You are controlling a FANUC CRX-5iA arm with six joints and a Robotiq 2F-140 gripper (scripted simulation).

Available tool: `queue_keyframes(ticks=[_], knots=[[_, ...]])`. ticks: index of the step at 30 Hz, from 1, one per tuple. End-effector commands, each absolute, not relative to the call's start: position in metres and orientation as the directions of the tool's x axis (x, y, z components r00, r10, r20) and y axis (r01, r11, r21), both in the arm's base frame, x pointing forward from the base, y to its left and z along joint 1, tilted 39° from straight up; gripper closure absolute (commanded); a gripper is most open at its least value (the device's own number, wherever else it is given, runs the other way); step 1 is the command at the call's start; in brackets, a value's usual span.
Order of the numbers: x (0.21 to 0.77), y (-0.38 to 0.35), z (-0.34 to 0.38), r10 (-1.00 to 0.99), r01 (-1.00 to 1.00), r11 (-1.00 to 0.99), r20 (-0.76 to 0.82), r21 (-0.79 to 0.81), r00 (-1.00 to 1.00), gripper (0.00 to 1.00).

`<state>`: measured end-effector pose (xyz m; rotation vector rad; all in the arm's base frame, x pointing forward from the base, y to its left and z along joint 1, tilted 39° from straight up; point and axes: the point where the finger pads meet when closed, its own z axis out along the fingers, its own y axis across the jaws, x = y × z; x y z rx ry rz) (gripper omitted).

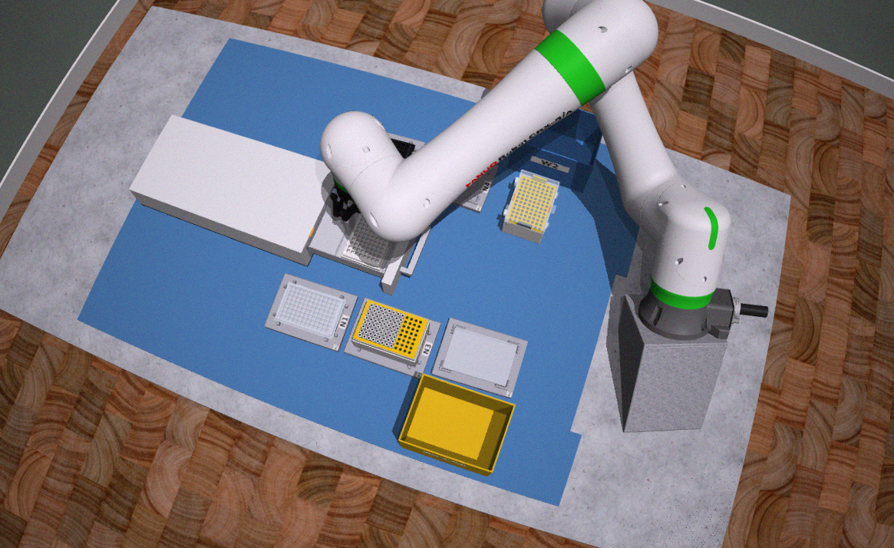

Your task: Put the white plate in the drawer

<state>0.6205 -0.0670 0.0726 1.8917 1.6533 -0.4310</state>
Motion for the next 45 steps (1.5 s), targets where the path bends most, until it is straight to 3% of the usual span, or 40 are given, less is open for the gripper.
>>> queue_keyframes(ticks=[1,45], knots=[[0.6208,-0.0676,0.0717,0.786,0.975,-0.060,-0.592,0.214,0.178,1.00],[0.6235,-0.0738,0.0642,0.786,0.975,-0.060,-0.592,0.214,0.178,1.00]])
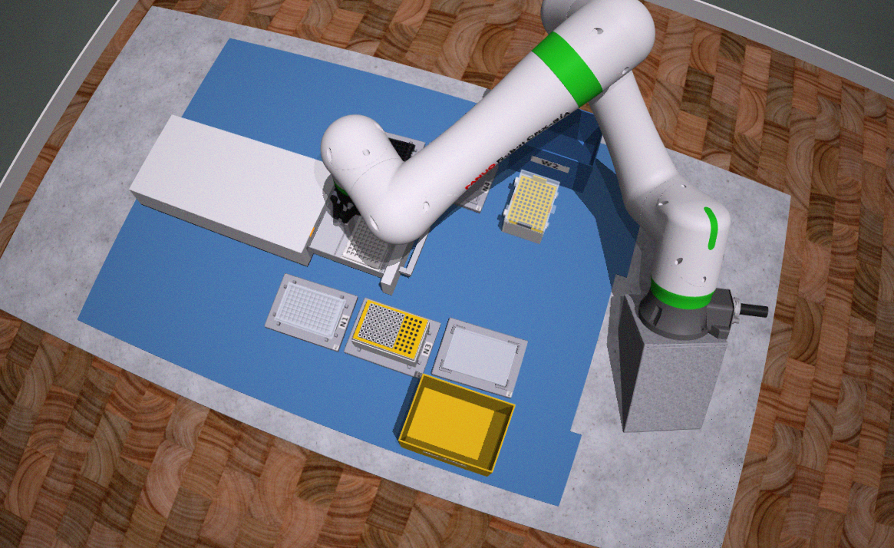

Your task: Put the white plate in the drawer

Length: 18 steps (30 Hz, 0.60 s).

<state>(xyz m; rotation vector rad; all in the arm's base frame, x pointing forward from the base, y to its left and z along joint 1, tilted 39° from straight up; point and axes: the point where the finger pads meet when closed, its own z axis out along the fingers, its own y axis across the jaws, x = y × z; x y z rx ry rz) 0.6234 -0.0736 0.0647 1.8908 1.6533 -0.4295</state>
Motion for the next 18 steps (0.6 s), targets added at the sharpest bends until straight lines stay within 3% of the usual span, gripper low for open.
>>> queue_keyframes(ticks=[1,18], knots=[[0.6237,-0.0738,0.0642,0.786,0.975,-0.060,-0.592,0.214,0.178,1.00],[0.6259,-0.0739,0.0647,0.786,0.975,-0.060,-0.592,0.214,0.178,1.00]])
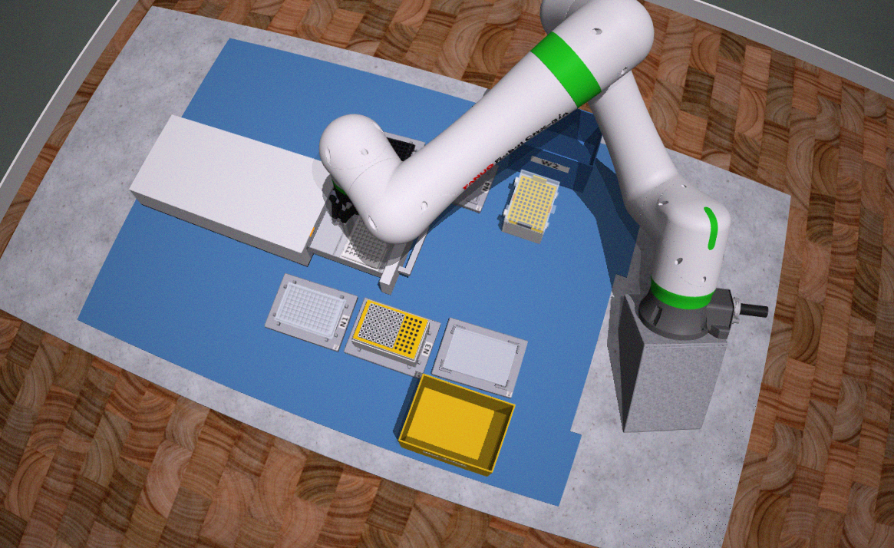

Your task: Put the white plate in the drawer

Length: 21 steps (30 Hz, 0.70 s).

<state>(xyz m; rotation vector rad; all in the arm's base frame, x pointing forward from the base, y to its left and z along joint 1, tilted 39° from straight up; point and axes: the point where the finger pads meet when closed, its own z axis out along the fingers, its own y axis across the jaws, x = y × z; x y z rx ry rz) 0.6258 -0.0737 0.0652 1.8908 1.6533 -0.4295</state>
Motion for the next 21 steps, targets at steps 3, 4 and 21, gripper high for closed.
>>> queue_keyframes(ticks=[3,4,21], knots=[[0.6264,-0.0740,0.0648,0.786,0.975,-0.060,-0.592,0.214,0.178,1.00],[0.6265,-0.0740,0.0649,0.786,0.975,-0.060,-0.592,0.214,0.178,1.00],[0.6280,-0.0741,0.0652,0.786,0.975,-0.060,-0.592,0.214,0.178,1.00]])
